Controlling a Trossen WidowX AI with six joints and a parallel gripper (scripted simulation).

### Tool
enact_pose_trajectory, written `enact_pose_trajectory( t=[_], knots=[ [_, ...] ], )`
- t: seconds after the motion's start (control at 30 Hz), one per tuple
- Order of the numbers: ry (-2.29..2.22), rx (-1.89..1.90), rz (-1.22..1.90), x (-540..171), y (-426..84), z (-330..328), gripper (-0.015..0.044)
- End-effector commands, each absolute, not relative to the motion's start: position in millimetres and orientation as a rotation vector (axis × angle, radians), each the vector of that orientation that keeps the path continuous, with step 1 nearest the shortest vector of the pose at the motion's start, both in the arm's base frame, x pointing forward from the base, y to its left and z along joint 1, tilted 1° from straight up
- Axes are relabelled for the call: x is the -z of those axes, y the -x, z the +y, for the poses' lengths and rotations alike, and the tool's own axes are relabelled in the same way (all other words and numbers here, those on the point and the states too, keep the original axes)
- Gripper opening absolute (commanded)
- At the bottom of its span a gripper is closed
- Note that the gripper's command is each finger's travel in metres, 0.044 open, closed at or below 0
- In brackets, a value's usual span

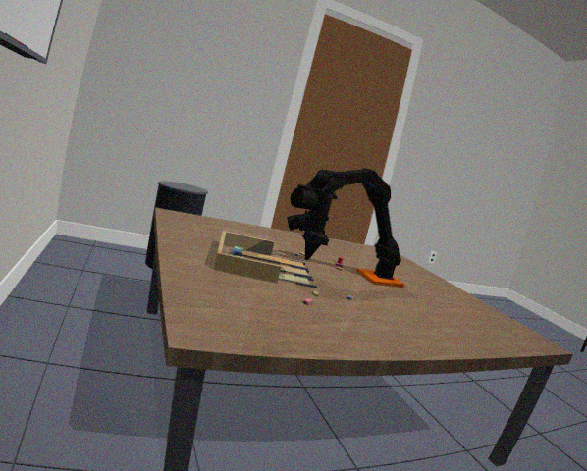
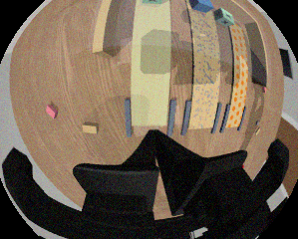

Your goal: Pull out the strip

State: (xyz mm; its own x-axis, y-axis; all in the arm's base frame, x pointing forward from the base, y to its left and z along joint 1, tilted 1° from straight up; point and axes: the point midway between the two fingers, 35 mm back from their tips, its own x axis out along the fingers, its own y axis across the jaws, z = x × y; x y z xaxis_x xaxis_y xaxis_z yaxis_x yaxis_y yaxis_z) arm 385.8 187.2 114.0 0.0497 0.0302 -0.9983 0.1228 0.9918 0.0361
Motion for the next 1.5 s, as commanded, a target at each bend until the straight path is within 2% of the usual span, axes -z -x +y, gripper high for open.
enact_pose_trajectory(
  t=[0.0,1.47],
  knots=[
    [-0.123,0.079,1.522,-106,-388,188,0.0],
    [-0.122,0.079,1.522,-46,-391,187,0.0]
  ],
)
